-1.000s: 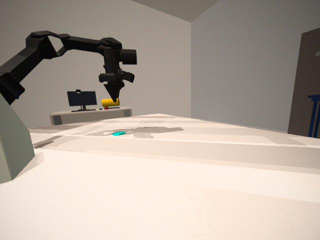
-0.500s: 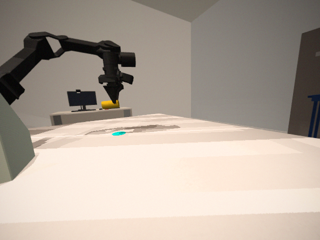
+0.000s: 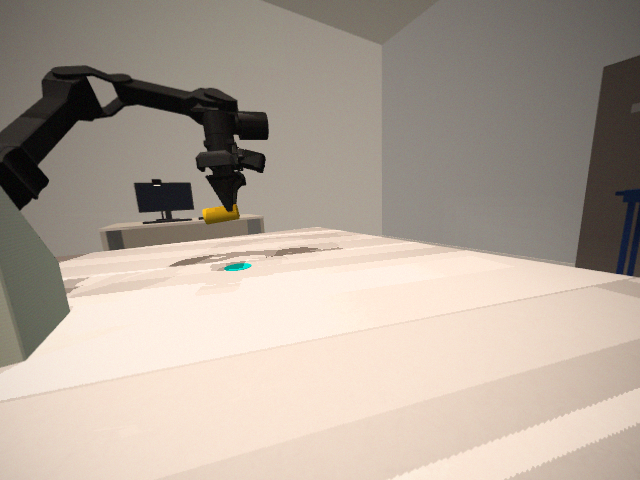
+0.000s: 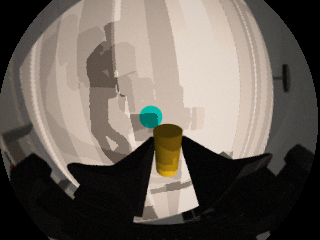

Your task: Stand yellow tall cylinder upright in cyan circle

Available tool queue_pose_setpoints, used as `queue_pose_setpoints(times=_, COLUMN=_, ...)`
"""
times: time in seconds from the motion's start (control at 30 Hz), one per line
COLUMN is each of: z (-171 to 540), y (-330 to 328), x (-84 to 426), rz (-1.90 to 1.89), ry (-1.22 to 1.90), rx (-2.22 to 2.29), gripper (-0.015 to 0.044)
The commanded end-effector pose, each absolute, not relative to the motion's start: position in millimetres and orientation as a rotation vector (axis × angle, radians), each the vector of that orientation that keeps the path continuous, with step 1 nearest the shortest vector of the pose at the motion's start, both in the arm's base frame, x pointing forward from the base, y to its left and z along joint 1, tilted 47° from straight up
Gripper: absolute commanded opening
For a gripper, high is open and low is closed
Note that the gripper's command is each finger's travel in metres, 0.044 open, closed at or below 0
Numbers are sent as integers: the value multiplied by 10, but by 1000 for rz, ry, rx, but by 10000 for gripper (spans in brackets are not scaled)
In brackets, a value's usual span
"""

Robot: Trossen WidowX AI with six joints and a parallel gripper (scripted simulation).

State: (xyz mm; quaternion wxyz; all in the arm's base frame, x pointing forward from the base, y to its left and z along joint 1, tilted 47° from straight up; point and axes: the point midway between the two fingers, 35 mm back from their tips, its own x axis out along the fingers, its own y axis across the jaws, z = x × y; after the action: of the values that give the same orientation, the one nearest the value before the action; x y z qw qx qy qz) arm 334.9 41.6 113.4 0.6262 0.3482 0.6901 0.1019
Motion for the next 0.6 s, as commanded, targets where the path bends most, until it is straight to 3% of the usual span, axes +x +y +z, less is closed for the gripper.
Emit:
queue_pose_setpoints(times=0.0, z=1115, y=418, x=3339, rz=209, ry=1571, rx=779, gripper=105)
queue_pose_setpoints(times=0.57, z=1013, y=447, x=3330, rz=139, ry=1527, rx=698, gripper=105)
